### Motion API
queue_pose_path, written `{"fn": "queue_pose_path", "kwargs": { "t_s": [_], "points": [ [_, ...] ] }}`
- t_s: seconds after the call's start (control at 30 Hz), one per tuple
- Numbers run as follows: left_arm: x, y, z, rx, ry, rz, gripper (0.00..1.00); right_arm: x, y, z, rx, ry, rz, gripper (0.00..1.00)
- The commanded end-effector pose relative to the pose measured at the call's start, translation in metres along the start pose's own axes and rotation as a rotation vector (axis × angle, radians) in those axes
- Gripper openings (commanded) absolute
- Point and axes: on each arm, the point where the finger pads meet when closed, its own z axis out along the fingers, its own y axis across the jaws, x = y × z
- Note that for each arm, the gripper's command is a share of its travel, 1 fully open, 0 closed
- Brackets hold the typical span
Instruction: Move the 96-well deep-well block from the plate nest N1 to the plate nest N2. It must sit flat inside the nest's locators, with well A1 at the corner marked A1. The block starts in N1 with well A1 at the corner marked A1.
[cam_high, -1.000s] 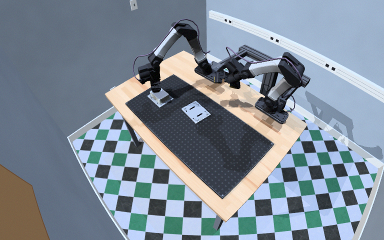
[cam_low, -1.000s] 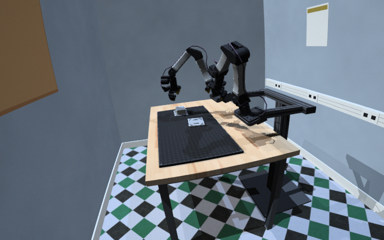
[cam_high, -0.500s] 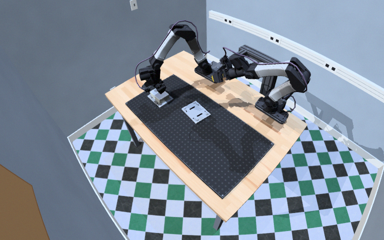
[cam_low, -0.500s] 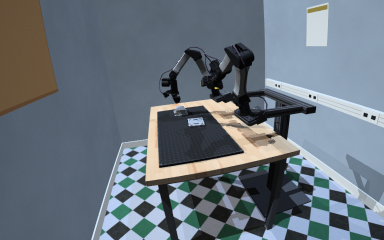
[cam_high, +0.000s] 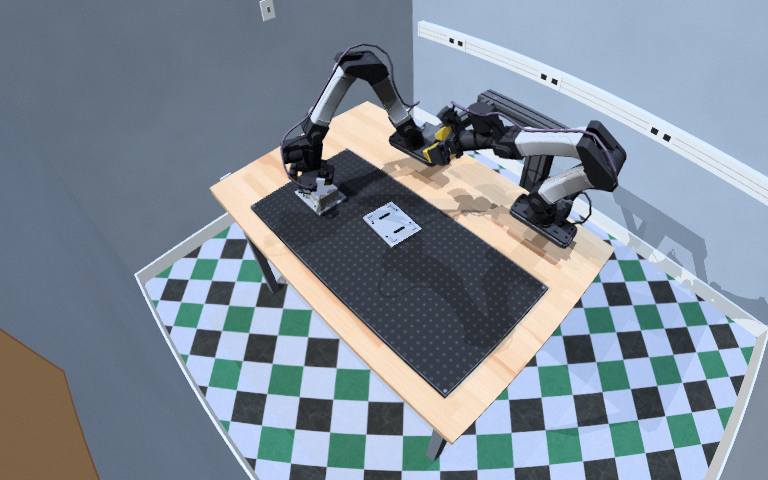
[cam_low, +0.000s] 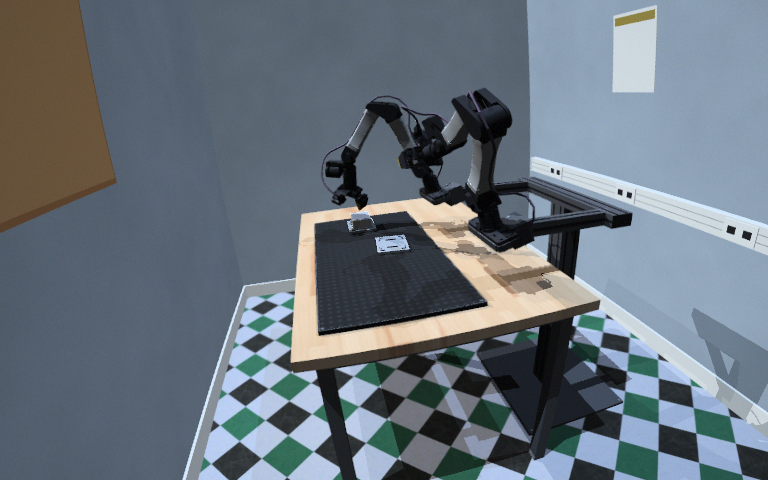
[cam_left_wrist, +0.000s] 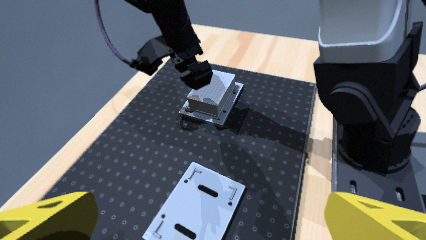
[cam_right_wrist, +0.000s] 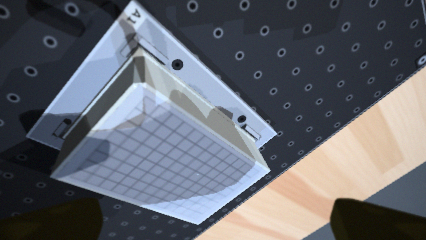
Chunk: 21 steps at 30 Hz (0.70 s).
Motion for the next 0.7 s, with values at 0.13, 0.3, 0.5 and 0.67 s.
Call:
{"fn": "queue_pose_path", "kwargs": {
  "t_s": [0.13, 0.3, 0.5, 0.67],
  "points": [
    [-0.008, 0.003, -0.005, -0.029, -0.046, -0.081, 1.00, -0.003, 0.000, 0.017, 0.033, -0.060, -0.437, 1.00],
    [-0.007, 0.003, -0.005, -0.028, -0.044, -0.075, 1.00, -0.002, 0.003, 0.022, 0.036, -0.068, -0.572, 1.00],
    [-0.013, 0.004, -0.005, -0.027, -0.054, -0.079, 1.00, 0.017, 0.024, 0.039, -0.032, -0.062, -0.765, 1.00],
    [-0.011, 0.004, -0.004, -0.025, -0.044, -0.076, 1.00, 0.026, 0.030, 0.047, -0.054, -0.058, -0.772, 1.00]
  ]
}}
